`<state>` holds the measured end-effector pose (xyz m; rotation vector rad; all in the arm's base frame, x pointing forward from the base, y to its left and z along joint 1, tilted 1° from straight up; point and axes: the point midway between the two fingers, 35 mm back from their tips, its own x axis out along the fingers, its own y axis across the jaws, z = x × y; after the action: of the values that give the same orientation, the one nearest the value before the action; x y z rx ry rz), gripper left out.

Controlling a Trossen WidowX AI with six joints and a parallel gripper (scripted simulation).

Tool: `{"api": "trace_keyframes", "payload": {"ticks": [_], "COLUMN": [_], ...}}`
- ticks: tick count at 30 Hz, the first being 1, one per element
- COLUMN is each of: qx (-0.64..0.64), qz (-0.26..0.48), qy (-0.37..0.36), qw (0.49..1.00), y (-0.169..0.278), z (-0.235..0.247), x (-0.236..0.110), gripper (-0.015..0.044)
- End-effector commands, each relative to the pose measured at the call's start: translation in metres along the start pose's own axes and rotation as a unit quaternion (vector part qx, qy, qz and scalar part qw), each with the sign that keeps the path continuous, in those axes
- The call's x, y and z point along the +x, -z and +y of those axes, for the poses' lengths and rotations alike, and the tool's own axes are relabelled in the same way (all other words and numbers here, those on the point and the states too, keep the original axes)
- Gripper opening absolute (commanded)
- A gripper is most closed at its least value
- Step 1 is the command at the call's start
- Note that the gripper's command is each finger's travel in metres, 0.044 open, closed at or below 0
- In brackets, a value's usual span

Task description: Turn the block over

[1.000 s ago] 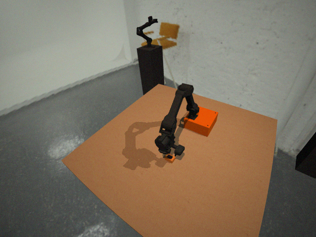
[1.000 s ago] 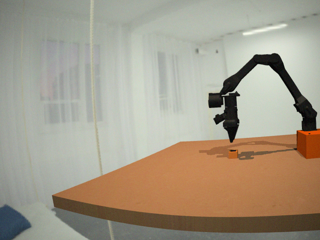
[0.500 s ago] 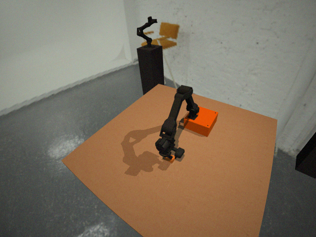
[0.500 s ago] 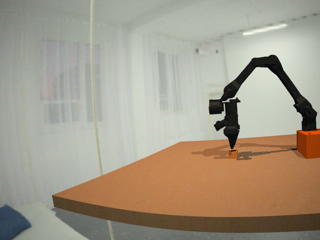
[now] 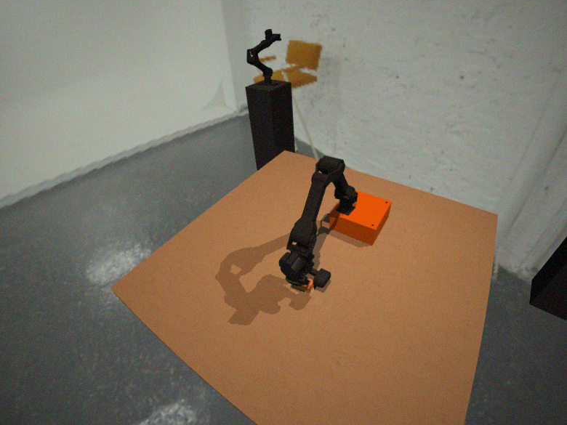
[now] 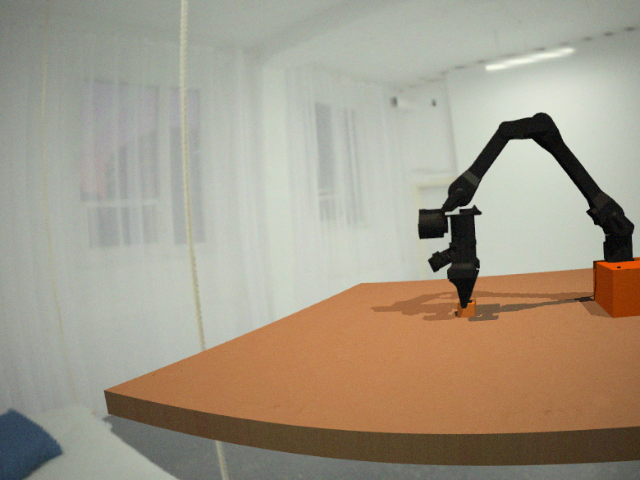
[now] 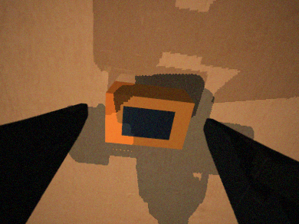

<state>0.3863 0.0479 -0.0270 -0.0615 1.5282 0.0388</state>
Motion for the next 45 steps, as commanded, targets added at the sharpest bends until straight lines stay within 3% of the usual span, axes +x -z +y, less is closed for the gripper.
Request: {"api": "trace_keyframes", "payload": {"ticks": [1,3,9,30,36,45], "qx": [-0.003,-0.003,-0.003,-0.003,-0.003,-0.003], "qz": [0.006,0.006,0.006,0.006,0.006,-0.006], "qy": [-0.002,-0.002,-0.002,-0.002,-0.002,-0.002], "qw": [1.000,1.000,1.000,1.000,1.000,1.000], "y": [0.004,0.004,0.004,0.004,0.003,0.002], "z": [0.000,0.000,0.000,0.000,0.000,0.000], "x": [0.010,0.011,0.011,0.011,-0.018,-0.017], "gripper": [0.0440,0.0440,0.0282,0.0143,0.0000,0.0000]}}
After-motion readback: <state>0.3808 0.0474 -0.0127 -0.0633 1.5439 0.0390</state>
